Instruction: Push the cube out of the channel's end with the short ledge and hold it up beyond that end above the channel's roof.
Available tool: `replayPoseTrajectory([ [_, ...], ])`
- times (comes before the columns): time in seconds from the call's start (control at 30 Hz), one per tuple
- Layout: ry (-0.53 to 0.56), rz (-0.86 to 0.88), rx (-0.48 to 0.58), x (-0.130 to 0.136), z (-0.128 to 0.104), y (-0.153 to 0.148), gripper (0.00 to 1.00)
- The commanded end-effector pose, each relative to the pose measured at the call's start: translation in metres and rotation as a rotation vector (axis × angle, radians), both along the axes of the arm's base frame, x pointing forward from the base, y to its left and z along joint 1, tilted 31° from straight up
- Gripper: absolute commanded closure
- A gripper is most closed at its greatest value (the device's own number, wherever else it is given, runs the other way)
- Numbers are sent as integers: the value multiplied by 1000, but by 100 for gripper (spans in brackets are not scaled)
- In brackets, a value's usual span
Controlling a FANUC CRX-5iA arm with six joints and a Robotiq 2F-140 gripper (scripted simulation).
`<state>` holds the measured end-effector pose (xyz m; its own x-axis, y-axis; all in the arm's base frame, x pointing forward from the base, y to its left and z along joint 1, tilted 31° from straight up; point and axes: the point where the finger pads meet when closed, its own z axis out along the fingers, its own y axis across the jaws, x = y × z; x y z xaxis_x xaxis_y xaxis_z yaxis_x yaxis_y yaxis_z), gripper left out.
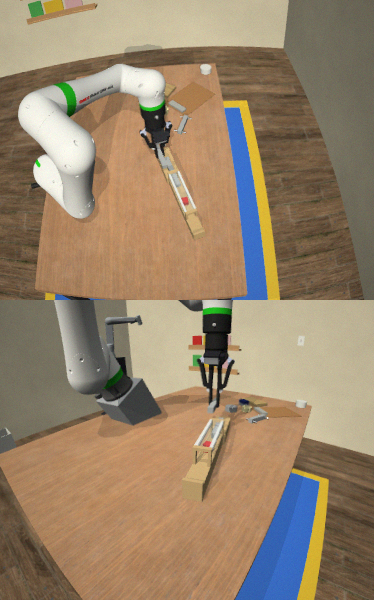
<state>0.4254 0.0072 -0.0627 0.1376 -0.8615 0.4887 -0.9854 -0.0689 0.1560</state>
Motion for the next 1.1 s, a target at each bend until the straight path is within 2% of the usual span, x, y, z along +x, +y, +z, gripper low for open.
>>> replayPoseTrajectory([
  [0.0,-1,-1,-3,8,-53,45,90],
  [0.07,-1,-1,-3,8,-53,45,90],
  [0.1,-1,-1,-3,11,-79,65,90],
  [0.57,-1,-1,-3,9,-98,54,90],
  [1.07,-1,-1,-3,9,-100,53,90],
])
